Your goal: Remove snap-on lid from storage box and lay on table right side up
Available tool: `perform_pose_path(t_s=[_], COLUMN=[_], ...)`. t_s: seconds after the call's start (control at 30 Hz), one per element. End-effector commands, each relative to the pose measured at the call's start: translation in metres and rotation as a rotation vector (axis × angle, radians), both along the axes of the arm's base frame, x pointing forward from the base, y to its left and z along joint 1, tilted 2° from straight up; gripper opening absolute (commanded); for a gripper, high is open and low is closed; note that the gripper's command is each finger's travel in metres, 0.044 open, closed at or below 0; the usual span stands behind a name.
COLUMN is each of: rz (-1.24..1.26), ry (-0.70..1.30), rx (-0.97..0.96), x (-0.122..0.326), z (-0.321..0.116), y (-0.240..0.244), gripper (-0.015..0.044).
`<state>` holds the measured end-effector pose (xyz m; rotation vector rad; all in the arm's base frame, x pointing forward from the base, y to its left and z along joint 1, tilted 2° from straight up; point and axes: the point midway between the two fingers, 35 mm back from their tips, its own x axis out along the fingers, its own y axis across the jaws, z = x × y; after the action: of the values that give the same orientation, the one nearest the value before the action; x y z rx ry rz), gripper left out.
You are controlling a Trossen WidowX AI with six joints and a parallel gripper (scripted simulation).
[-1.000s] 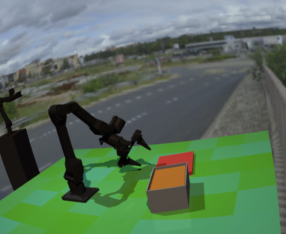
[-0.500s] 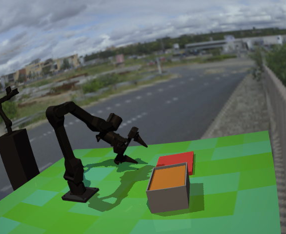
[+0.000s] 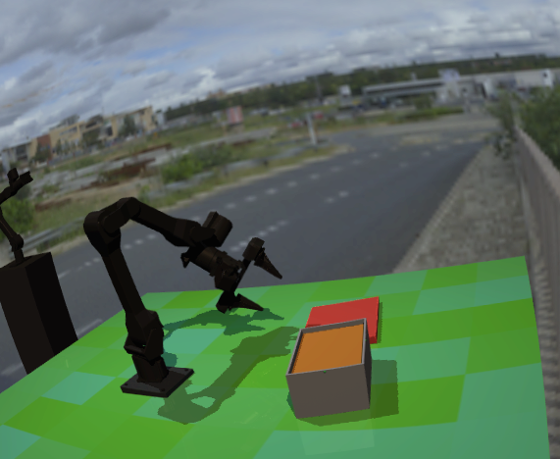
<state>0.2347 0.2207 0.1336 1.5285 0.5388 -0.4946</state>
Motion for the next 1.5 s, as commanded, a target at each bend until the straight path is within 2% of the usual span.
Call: perform_pose_path(t_s=[0.0, 0.53, 1.47], rz=[-0.004, -0.004, -0.004], ry=[-0.002, -0.001, -0.001], rx=[0.003, 0.003, 0.003], x=[-0.003, -0.015, -0.013], z=[0.008, 0.036, 0.031], y=[0.000, -0.001, -0.001], gripper=[0.0440, 0.0440, 0.0440])
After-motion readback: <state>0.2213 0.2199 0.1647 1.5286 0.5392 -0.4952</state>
